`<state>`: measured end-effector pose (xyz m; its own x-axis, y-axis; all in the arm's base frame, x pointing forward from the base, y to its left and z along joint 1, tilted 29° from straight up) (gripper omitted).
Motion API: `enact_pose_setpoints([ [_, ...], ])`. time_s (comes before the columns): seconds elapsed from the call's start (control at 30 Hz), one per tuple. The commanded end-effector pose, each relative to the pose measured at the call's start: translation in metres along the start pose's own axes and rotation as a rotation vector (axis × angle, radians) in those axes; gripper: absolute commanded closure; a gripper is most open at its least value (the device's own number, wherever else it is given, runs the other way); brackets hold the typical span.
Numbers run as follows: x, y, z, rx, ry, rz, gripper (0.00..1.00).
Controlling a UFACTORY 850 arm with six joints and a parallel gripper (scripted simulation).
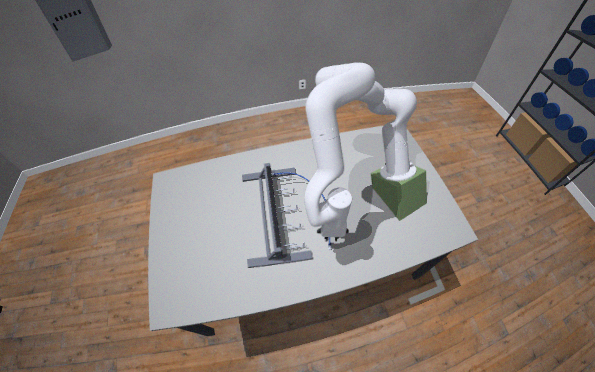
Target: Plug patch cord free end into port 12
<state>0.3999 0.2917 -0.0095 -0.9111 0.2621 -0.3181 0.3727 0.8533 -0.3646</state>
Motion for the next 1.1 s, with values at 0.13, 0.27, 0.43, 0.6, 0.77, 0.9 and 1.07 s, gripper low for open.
enact_pose_setpoints([
  [0.13,0.000,0.001,0.013,-0.002,-0.001,0.000,0.61],
  [0.27,0.000,0.001,0.017,-0.002,-0.001,0.000,0.61],
  [0.43,0.000,0.001,0.027,-0.002,-0.001,0.000,0.61],
  [0.6,0.000,0.001,0.037,-0.002,-0.001,0.000,0.61],
  [0.77,0.000,0.001,0.044,-0.002,-0.001,0.000,0.61],
  [0.9,0.000,0.001,0.048,-0.002,-0.001,0.000,0.61],
  [1.07,0.000,0.001,0.053,-0.002,-0.001,0.000,0.61],
])
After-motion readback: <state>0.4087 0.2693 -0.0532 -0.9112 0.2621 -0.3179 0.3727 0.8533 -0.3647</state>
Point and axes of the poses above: the point where the finger pads meet when closed, its own z axis out along the fingers, its own x axis across the jaws, y = z × x, the point moved 9 cm from there along -z, back along the fingers, and after that the axes turned 12 degrees about z, right-handed, at the moved point
